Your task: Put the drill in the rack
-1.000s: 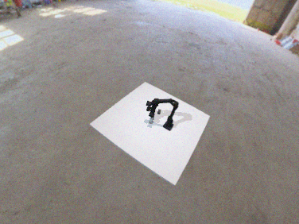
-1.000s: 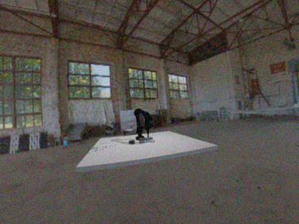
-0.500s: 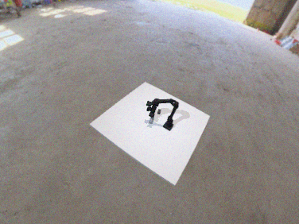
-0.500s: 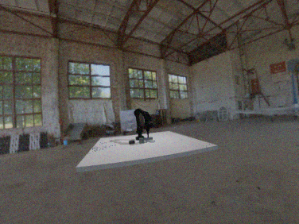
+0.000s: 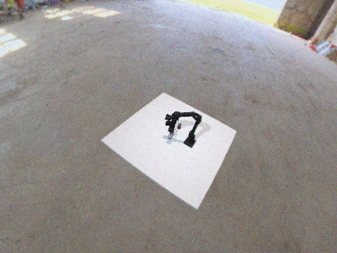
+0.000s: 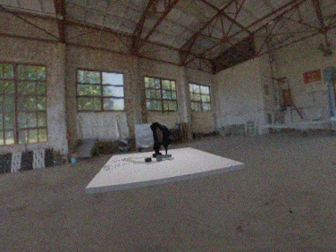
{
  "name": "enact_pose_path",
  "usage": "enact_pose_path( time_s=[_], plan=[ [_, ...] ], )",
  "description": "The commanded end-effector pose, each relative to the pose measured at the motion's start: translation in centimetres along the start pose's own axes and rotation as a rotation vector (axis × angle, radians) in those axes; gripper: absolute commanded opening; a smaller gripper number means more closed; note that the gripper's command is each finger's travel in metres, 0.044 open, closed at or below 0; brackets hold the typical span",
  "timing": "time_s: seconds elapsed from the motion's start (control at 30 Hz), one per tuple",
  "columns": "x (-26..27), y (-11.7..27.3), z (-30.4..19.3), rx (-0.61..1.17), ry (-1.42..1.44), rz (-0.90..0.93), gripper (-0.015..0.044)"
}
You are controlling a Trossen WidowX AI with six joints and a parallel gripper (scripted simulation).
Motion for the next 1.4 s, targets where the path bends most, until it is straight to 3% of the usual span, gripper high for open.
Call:
enact_pose_path(
  time_s=[0.0,0.3,0.43,0.63,0.77,0.87,1.37],
  plan=[
    [-0.2,-1.7,-0.6,0.044,-0.004,0.001,0.0000],
    [-0.3,-2.3,-0.7,0.044,-0.004,0.000,0.0000],
    [-0.3,-0.6,-0.2,0.044,-0.004,0.001,0.0105],
    [-0.2,5.0,0.5,0.043,-0.004,0.001,0.0263],
    [-0.3,4.5,0.5,0.035,0.011,0.005,0.0368],
    [-1.9,3.6,0.7,0.035,0.176,0.007,0.0440],
    [-13.2,-2.0,-1.8,0.042,1.248,0.019,0.0440]
  ],
)
Point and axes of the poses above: the point midway between the two fingers, 35 mm back from their tips, its own y axis back along the fingers, its own x axis across the jaws, z = x × y, the point moved 3 cm from there along y, back along the fingers, and after that the axes turned 12 degrees about y, right-handed, at the moved point
